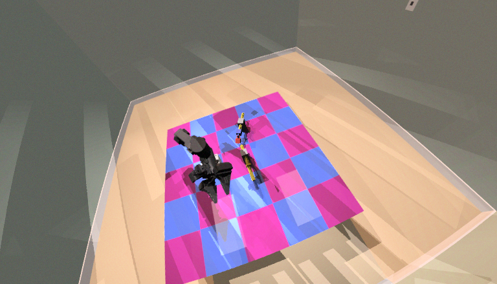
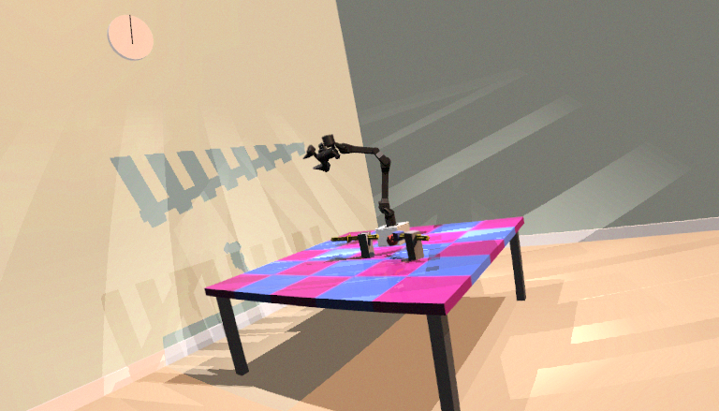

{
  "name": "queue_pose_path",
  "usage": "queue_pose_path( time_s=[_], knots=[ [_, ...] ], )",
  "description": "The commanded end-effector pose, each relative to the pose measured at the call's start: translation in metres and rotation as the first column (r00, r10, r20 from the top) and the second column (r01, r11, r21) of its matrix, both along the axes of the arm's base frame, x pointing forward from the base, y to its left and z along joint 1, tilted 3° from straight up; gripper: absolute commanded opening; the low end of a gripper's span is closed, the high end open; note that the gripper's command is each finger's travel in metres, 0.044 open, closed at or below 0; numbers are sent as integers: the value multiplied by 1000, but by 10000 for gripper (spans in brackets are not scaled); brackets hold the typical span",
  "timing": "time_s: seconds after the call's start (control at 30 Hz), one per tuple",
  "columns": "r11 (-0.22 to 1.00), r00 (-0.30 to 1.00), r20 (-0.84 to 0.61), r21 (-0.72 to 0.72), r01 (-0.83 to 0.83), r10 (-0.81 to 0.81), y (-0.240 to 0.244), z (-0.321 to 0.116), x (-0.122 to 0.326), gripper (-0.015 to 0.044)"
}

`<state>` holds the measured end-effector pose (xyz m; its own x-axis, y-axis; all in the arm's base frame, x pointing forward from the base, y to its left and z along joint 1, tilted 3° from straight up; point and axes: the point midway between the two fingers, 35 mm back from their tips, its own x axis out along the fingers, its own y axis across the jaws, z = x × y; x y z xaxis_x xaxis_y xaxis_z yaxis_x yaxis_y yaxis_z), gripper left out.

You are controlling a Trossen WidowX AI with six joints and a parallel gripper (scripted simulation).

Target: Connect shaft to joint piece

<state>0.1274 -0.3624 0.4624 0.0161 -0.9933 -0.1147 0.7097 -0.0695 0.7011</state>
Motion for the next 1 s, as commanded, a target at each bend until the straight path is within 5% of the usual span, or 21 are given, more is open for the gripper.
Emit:
queue_pose_path(
  time_s=[0.0, 0.97],
  knots=[
    [991, 992, -49, 72, -111, 114, 7, -25, 38, 440],
    [615, 596, -233, 527, -587, 769, 153, -184, 218, 440]
  ],
)
